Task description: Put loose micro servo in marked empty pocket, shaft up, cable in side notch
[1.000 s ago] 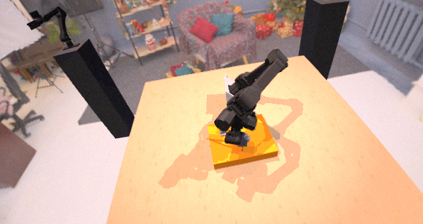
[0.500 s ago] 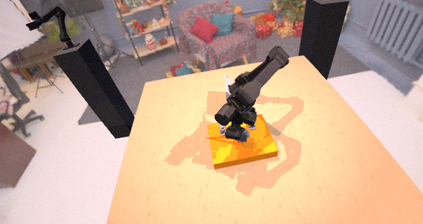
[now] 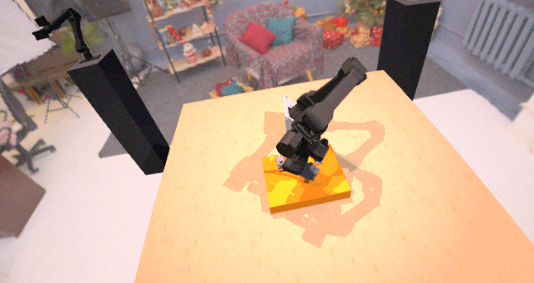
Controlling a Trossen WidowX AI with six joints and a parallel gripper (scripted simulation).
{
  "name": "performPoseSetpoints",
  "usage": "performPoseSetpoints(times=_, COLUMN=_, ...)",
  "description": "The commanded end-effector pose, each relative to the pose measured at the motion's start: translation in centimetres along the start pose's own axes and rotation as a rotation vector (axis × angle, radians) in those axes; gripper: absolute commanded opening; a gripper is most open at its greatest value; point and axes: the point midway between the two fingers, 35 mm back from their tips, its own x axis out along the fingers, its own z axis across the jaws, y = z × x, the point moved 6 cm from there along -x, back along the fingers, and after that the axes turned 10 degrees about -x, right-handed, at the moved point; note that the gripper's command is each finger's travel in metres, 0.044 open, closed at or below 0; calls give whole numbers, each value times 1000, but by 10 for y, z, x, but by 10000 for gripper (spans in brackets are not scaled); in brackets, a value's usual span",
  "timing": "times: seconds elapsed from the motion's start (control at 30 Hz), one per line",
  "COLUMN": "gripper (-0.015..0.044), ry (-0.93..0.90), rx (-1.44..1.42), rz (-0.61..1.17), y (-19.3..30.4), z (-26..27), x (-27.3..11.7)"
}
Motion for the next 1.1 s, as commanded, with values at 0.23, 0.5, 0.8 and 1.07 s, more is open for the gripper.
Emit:
performPoseSetpoints(times=0.23, gripper=0, ry=-1, rx=370, rz=-3, y=0, z=0, x=0)
performPoseSetpoints(times=0.5, gripper=0, ry=-2, rx=645, rz=-3, y=0, z=0, x=0)
performPoseSetpoints(times=0.8, gripper=0, ry=-2, rx=903, rz=-3, y=0, z=0, x=0)
performPoseSetpoints(times=1.07, gripper=0, ry=-2, rx=903, rz=-2, y=5, z=9, x=0)
